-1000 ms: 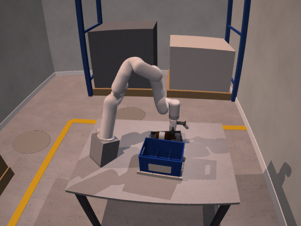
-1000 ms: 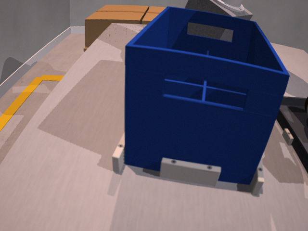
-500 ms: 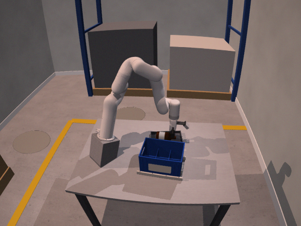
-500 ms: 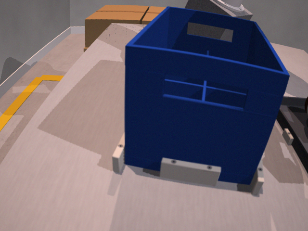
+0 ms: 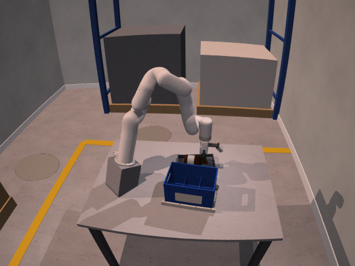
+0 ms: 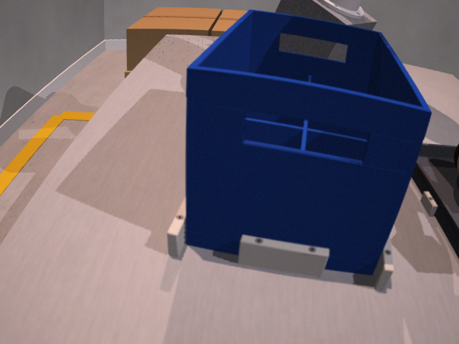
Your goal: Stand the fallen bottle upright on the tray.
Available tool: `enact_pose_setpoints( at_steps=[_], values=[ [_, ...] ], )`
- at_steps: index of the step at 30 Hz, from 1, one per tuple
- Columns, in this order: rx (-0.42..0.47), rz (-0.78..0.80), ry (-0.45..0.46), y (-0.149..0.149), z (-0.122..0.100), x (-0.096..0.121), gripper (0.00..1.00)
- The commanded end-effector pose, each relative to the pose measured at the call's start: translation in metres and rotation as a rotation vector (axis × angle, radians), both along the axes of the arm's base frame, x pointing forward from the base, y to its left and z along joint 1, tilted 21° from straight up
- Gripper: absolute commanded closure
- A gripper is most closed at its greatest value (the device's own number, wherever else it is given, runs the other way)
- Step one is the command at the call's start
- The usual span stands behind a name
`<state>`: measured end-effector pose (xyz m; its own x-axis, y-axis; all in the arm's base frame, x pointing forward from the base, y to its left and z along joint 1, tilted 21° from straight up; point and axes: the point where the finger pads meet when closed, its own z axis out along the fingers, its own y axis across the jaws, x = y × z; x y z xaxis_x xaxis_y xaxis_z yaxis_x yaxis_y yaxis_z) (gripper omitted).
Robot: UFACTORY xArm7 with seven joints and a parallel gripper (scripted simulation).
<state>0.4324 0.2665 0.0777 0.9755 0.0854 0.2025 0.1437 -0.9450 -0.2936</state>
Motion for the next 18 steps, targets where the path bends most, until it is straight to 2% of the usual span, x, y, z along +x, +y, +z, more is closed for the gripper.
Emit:
enact_pose_setpoints(
  at_steps=[1, 18],
  values=[
    [0.001, -0.001, -0.004, 0.001, 0.000, 0.002, 0.35],
    [0.001, -0.001, -0.004, 0.006, -0.015, 0.004, 0.35]
  ],
)
